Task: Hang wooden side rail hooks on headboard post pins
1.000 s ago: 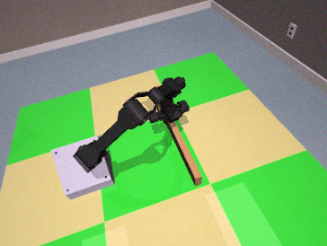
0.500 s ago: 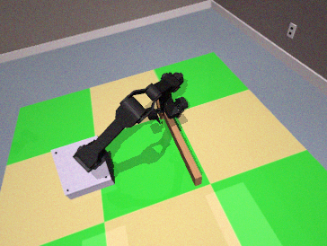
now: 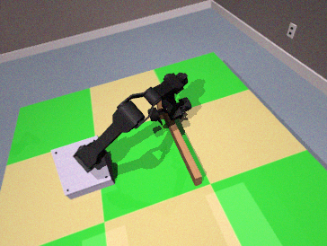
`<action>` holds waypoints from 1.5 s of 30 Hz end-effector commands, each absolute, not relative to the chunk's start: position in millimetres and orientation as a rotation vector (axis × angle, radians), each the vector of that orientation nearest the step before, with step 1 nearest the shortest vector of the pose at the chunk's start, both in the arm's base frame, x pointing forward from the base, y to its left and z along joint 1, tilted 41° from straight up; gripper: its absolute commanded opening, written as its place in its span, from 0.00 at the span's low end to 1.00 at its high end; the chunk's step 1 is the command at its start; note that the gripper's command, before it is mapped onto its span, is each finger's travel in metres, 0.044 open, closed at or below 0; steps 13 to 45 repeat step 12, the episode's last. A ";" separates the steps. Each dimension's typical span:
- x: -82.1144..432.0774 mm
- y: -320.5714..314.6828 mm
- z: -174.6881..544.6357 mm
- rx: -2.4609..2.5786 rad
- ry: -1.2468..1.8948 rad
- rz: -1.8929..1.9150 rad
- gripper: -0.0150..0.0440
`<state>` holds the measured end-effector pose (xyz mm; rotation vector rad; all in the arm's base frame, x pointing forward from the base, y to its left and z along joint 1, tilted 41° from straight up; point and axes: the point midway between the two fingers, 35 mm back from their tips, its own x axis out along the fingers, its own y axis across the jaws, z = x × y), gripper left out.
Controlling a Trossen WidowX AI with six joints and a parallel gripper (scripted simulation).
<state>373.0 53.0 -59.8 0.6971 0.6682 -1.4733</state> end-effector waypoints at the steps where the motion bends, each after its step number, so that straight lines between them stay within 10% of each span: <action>1: 371.9 51.8 -56.1 0.689 0.669 -1.464 1.00; 45: 373.5 52.2 -58.7 0.700 0.667 -1.473 1.00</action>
